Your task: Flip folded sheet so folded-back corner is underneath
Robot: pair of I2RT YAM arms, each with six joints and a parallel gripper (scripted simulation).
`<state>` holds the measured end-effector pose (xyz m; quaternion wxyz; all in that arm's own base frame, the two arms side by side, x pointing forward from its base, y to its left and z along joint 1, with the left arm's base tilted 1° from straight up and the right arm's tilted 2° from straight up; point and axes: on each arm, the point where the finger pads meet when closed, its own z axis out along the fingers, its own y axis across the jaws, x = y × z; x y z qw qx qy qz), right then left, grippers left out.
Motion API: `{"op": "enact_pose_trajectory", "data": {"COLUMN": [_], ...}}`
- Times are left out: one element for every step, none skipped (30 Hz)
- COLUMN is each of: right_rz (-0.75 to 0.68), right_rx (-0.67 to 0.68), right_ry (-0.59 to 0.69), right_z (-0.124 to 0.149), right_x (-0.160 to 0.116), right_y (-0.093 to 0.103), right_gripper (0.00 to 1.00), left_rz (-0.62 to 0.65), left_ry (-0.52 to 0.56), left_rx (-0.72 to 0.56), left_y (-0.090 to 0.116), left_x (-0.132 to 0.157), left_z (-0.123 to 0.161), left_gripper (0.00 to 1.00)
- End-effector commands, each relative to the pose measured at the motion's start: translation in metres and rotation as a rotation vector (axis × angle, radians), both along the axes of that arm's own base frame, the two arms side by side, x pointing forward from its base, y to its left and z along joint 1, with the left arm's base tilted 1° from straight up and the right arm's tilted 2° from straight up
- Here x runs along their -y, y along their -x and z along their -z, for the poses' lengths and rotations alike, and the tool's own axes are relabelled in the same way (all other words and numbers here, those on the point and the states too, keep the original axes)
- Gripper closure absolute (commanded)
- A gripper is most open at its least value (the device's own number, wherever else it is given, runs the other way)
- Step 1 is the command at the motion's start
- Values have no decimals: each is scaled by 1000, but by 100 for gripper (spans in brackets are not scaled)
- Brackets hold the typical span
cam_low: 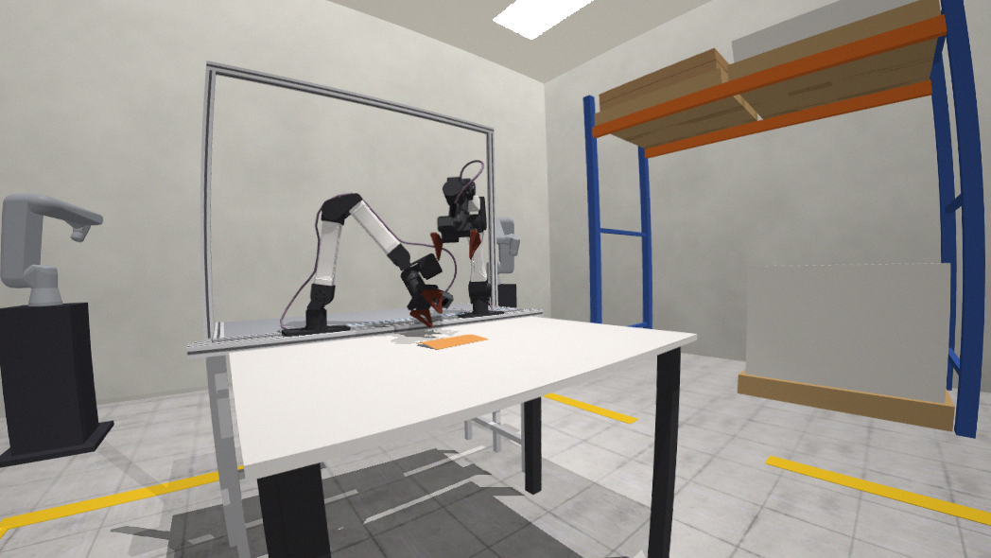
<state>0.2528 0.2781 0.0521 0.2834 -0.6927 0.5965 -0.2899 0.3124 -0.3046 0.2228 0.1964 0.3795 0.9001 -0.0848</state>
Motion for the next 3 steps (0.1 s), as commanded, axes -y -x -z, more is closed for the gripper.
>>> {"op": "enact_pose_trajectory", "data": {"right_rz": [4,4,4], "right_rx": [-1,-1,-1], "right_ry": [10,10,10], "right_z": [1,1,1], "right_x": [-1,-1,-1], "right_y": [0,0,0], "right_gripper": [35,35,35], "left_rz": [-18,-18,-18], "left_ry": [6,6,6], "left_rx": [7,7,7], "left_y": [-3,-3,-3], "left_x": [-1,-1,-1], "left_z": [-5,-5,-5], "left_gripper": [0,0,0]}}
